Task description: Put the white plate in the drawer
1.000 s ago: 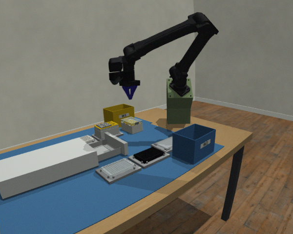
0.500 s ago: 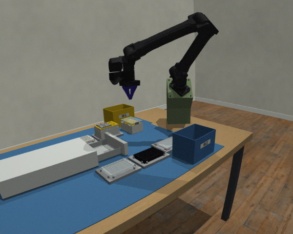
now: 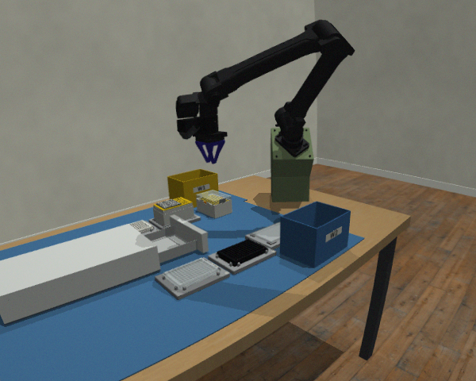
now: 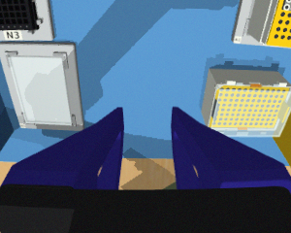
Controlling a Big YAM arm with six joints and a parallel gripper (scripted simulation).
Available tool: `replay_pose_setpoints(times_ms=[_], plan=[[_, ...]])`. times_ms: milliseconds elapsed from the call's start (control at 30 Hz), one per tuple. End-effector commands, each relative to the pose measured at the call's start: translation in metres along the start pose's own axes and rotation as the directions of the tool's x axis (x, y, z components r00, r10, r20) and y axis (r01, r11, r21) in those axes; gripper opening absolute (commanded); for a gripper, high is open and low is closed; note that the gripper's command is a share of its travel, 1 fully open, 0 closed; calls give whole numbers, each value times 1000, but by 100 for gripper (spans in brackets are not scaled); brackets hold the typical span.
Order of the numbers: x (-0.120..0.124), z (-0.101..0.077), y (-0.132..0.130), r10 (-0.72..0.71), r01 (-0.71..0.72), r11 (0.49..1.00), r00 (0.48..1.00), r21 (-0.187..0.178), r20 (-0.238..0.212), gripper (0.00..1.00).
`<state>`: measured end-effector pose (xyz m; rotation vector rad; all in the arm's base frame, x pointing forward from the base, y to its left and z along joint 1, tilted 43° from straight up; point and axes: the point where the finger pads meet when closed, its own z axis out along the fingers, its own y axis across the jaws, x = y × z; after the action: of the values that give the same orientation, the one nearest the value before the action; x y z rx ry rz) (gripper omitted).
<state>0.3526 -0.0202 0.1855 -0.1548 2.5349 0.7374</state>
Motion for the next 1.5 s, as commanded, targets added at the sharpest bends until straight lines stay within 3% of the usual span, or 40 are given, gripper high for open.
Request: replay_pose_setpoints(times_ms=[0,233,333,567,800,867,1267,1300,1333,1367,1433,1467], plan=[[-32,1,3,-152,152,988,988,13,33,30],[-47,26,5,-375,374,927,927,17,31,30],[-49,26,0,-394,393,919,918,26,36,30],[-63,54,7,-604,604,797,797,21,26,30],[-77,79,9,-771,770,637,637,24,22,30],[-77,79,9,-771,770,637,637,24,22,30],[-100,120,11,-957,957,290,290,28,13,30],[-100,120,12,-966,966,258,258,28,14,30],[-106,106,8,-974,972,226,226,62,8,30],[-107,101,6,-980,977,201,201,68,2,30],[-107,101,6,-980,977,201,201,68,2,30],[-105,104,12,-987,985,161,161,58,5,30]])
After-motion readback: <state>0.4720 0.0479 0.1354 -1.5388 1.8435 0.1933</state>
